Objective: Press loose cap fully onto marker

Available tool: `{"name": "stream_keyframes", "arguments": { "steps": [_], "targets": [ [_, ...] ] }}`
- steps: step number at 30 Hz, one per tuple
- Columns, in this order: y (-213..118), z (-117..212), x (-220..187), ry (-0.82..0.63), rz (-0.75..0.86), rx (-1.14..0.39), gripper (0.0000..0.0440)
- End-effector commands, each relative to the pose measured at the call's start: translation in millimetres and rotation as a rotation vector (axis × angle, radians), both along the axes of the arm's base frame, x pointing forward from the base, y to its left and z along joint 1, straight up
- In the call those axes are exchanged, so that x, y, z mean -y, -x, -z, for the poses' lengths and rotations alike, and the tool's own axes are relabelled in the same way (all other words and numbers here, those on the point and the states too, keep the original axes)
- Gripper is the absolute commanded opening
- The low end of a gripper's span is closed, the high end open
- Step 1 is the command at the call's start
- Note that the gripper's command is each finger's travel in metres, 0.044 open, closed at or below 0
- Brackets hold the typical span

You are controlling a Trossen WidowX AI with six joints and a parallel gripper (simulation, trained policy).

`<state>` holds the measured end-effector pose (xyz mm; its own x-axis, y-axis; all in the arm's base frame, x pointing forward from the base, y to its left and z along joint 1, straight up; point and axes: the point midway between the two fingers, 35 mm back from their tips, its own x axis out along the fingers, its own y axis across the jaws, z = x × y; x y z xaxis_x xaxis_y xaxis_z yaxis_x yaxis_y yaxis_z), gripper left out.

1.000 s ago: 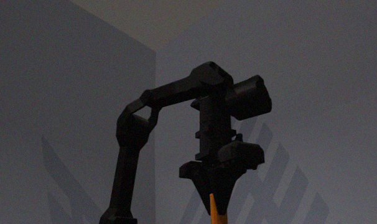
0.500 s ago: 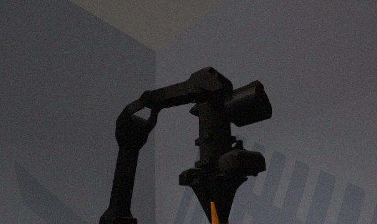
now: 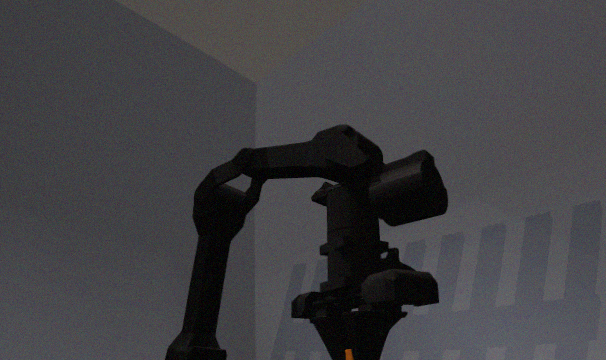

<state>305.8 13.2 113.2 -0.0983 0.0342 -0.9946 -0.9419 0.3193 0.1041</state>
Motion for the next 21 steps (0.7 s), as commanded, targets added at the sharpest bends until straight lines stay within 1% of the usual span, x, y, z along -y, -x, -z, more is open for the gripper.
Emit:
{"name": "stream_keyframes", "arguments": {
  "steps": [1,6,7,9,21],
  "targets": [
    [5.4,17.9,-5.6,-0.012,-0.036,-0.034,0.0009],
    [5.6,20.9,-5.7,-0.01,-0.048,-0.032,0.0015],
    [6.1,21.6,-5.5,-0.009,-0.048,-0.034,0.0041],
    [9.3,23.7,-5.9,-0.012,-0.054,-0.044,0.0048],
    [9.8,26.9,-1.6,0.007,-0.103,-0.026,0.0068]
  ]
}}
